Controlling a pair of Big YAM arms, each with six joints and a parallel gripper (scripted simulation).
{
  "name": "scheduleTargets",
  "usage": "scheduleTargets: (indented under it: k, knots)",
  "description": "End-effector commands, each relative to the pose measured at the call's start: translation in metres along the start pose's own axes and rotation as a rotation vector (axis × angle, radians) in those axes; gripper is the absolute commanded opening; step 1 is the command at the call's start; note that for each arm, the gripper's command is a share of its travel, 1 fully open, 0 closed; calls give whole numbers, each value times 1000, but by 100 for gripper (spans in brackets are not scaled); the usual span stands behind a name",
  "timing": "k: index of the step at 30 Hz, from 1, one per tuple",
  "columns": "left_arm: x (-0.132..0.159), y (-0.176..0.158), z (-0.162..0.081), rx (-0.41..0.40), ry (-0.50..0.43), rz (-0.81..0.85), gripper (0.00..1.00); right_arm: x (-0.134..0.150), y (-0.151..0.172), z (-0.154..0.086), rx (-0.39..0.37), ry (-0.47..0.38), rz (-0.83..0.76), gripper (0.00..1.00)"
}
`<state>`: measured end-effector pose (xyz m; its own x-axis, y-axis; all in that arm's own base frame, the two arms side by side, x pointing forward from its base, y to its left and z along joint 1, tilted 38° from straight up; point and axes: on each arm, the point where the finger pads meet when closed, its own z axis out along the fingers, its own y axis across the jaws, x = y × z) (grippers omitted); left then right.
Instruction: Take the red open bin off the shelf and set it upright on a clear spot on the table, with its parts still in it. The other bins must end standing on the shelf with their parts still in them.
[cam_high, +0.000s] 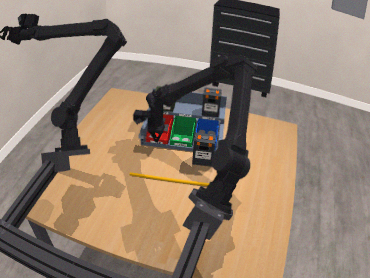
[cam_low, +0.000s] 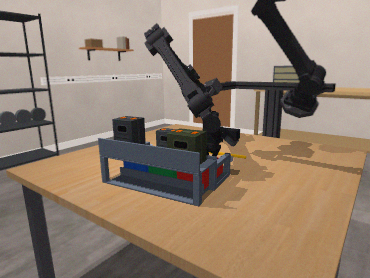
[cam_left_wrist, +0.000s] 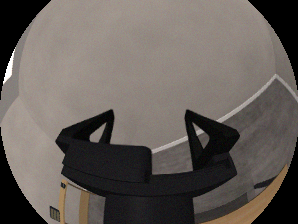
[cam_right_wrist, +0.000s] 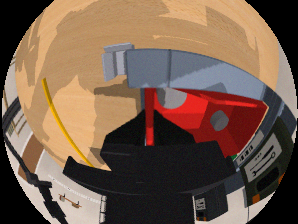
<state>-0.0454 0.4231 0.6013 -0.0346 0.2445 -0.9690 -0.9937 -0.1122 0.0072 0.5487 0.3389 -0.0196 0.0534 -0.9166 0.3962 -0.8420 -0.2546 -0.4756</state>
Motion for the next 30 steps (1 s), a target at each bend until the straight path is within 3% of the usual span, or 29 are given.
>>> scheduleTargets:
  k: [1, 30]
  knots:
    - [-40, 5, -4, -8, -51, -5, 100, -3, -2, -17, 12, -6, 1, 0]
    - [-40, 5, -4, -8, -51, -5, 100, -6, -1, -22, 16, -11, -2, 0]
